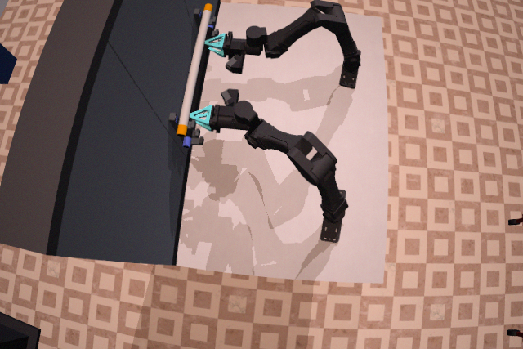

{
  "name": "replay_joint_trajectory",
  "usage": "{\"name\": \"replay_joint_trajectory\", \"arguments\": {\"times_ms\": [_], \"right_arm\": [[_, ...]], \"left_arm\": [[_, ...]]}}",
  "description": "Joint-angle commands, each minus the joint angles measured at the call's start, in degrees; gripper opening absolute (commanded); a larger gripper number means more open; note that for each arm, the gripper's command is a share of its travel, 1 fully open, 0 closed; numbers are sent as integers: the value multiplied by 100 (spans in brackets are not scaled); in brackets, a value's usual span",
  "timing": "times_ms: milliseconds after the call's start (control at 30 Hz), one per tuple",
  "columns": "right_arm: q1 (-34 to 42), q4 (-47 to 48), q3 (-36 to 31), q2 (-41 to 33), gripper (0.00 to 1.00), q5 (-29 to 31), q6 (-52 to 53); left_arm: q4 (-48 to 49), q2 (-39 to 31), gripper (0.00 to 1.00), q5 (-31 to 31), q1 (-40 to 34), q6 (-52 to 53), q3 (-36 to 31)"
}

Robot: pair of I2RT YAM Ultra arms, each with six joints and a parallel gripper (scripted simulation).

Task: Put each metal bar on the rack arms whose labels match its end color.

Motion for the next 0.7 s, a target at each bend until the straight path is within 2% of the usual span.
{"name": "replay_joint_trajectory", "arguments": {"times_ms": [0, 667], "right_arm": [[-34, -258, 81, -48, 0, -36, 30], [-34, -460, 177, -163, 0, -36, 27]], "left_arm": [[-177, -47, 0, 13, 32, -51, 28], [-367, -156, 0, 14, 33, -43, 123]]}}
